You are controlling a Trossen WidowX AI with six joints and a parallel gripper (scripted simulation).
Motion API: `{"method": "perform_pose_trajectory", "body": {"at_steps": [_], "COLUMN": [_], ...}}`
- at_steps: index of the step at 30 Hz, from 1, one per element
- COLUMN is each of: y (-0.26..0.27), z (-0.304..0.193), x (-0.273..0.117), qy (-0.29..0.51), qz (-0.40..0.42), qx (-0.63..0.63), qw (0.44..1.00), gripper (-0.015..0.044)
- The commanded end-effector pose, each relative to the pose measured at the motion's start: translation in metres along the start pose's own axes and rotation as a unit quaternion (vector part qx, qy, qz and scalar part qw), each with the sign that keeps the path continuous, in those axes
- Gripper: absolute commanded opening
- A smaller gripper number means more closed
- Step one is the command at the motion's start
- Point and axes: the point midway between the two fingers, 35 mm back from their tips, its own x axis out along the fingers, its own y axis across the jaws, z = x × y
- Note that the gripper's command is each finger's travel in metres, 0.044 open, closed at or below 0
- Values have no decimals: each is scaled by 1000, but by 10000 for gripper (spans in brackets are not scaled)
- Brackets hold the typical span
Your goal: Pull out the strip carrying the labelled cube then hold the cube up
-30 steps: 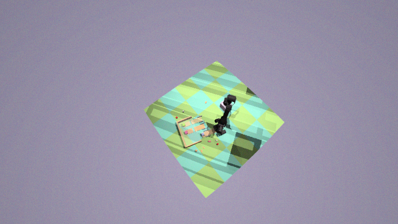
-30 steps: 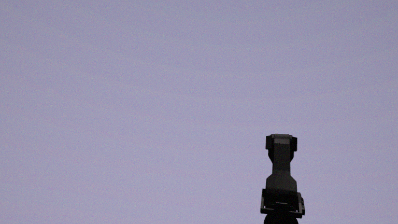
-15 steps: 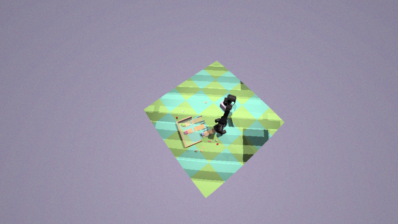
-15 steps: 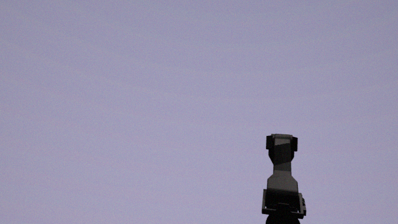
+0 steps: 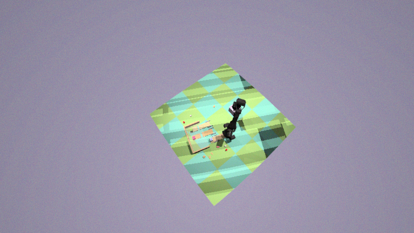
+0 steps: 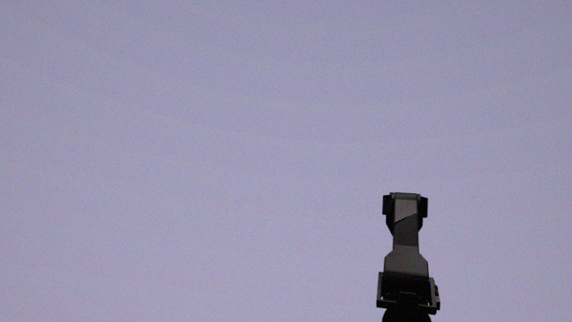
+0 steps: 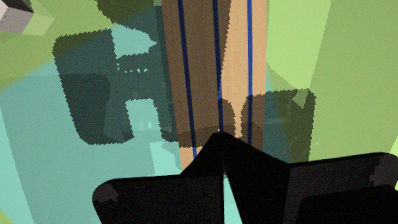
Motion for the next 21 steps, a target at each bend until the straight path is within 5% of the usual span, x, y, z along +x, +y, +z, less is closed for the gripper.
{"method": "perform_pose_trajectory", "body": {"at_steps": [1,14,21], "y": [-4,1,1], "z": [-9,2,34], "x": [4,-44,-45], "qy": [13,12,11], "qz": [-6,-6,-6], "qx": [-3,-3,-26], "qw": [1000,1000,1000], "gripper": [0,0,184]}}
